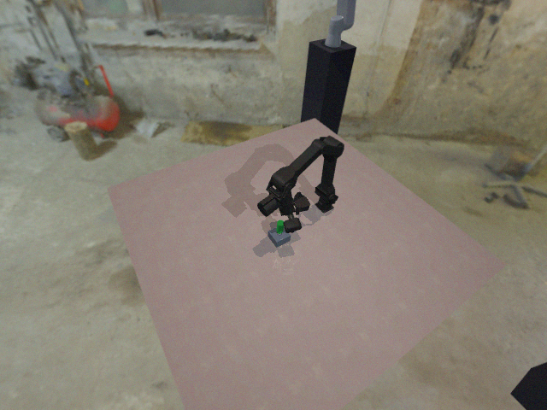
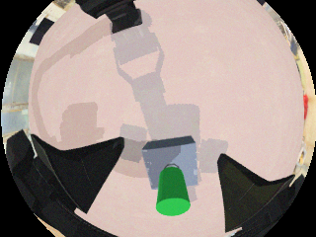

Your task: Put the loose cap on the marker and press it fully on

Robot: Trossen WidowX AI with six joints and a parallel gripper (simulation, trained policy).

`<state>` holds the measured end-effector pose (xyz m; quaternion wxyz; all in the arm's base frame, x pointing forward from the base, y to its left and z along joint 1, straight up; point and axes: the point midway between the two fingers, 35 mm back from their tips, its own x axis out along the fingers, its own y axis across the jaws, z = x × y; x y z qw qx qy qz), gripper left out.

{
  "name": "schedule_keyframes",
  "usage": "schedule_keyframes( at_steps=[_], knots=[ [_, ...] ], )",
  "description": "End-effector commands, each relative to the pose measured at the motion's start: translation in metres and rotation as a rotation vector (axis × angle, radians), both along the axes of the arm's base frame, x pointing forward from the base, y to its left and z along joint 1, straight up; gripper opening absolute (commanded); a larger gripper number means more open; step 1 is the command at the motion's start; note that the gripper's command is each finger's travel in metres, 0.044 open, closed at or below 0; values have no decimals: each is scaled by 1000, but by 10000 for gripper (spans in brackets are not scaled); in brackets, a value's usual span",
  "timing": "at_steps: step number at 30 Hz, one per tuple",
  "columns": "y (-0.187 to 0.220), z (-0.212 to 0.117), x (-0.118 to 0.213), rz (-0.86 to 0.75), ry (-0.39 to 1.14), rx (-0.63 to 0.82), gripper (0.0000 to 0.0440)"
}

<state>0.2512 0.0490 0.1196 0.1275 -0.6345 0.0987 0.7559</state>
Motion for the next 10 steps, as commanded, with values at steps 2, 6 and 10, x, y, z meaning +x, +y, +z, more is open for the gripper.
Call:
schedule_keyframes(
  at_steps=[2, 6, 10],
  knots=[
    [1, 18, 4, 19, -61, 22, 440],
    [0, 29, 5, 22, -90, 29, 440],
    [-1, 39, 4, 14, -115, 34, 439]
  ],
)
